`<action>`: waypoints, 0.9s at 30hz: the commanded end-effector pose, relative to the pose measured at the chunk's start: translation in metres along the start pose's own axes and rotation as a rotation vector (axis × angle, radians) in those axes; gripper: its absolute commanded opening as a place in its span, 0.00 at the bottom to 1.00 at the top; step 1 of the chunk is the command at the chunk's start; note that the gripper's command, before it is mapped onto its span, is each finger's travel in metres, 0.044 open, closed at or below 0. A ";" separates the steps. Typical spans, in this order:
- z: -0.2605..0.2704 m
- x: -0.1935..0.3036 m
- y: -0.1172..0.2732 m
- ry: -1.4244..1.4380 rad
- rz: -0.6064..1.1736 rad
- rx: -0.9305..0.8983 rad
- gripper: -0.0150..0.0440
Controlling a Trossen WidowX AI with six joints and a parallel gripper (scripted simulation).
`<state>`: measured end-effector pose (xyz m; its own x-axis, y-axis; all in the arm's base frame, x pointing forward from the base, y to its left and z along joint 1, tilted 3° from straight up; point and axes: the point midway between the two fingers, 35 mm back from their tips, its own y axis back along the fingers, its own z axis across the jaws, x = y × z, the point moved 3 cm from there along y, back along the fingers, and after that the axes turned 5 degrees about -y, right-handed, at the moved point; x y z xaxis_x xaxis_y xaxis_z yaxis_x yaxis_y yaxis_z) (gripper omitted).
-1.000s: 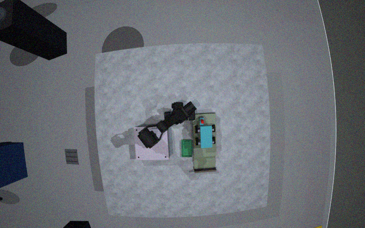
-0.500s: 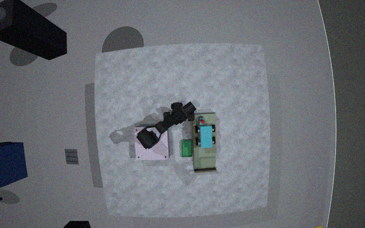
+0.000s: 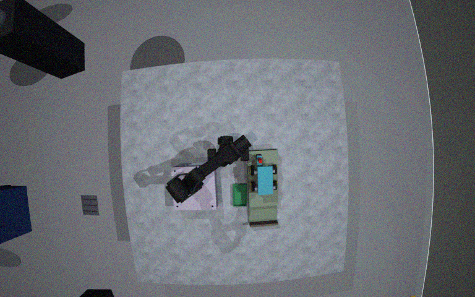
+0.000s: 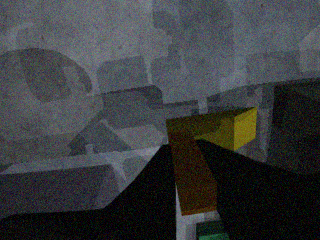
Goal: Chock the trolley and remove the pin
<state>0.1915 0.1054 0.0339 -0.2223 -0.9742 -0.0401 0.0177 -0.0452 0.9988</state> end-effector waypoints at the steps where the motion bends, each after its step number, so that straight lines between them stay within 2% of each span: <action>1: -0.001 -0.001 0.017 -0.002 -0.009 0.017 0.25; 27: -0.004 -0.003 0.085 -0.001 -0.009 0.018 0.25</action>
<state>0.1945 0.1031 0.1058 -0.2301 -0.9723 -0.0414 0.0154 -0.0461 0.9988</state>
